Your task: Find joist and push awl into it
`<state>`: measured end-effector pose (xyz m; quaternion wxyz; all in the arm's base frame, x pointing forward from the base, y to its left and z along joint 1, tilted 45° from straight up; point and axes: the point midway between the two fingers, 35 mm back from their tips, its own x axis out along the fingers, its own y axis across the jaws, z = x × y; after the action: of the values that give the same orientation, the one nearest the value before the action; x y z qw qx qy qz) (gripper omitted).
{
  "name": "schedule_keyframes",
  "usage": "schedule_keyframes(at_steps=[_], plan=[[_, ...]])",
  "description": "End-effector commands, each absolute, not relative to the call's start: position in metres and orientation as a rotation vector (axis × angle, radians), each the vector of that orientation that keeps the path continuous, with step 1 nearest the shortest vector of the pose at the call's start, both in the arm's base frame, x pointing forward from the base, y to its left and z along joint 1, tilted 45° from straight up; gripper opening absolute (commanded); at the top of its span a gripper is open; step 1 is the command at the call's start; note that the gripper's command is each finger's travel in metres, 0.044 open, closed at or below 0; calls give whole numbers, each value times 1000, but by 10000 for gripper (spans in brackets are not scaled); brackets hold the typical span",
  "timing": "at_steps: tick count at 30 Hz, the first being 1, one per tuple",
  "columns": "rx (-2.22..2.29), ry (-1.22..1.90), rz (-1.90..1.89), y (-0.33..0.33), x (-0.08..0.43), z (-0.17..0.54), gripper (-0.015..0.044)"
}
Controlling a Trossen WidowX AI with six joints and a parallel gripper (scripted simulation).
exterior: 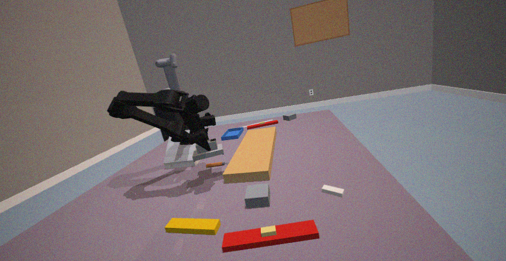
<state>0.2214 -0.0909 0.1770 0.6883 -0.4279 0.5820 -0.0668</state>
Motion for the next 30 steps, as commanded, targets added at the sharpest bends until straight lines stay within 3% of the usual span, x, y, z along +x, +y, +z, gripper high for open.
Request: schedule_keyframes(at_steps=[1, 30], plan=[[-925, 1281, -194, -88, 242, 184, 0], [-715, 1160, -440, -64, 360, 185, 0]])
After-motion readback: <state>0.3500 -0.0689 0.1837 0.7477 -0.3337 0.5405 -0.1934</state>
